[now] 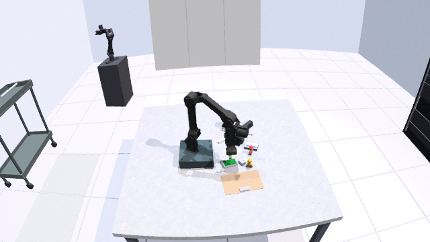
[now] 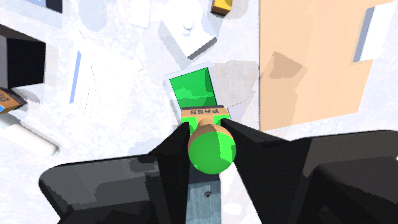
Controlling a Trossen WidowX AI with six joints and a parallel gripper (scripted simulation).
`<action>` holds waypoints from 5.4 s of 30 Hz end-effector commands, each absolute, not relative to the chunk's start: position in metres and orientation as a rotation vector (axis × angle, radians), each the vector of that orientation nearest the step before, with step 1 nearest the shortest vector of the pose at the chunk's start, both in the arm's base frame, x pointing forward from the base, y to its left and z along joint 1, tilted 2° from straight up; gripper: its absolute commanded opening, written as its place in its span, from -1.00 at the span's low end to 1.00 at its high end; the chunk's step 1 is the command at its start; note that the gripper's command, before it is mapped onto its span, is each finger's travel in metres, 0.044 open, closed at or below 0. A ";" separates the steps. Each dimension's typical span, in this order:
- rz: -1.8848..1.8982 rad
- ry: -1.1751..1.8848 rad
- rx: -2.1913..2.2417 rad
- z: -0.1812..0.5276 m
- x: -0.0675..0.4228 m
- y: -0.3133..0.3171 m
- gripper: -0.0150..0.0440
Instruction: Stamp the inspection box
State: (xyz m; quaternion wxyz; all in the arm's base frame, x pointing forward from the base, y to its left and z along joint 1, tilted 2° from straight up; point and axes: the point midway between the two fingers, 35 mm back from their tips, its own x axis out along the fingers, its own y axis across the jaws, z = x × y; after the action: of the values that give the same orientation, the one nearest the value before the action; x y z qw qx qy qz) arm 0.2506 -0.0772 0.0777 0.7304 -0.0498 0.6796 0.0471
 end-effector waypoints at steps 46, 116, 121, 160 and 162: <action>0.110 1.500 -0.105 0.044 0.251 -0.077 -0.49; 0.110 1.498 -0.103 0.026 0.251 -0.077 -0.49; 0.110 1.498 -0.103 0.025 0.251 -0.077 -0.49; 0.110 1.498 -0.103 0.025 0.251 -0.077 -0.49; 0.110 1.498 -0.103 0.025 0.251 -0.077 -0.49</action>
State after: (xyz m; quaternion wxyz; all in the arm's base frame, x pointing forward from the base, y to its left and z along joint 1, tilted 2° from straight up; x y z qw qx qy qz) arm 0.2514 -0.0770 0.0268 0.7295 -0.0474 0.6806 0.0487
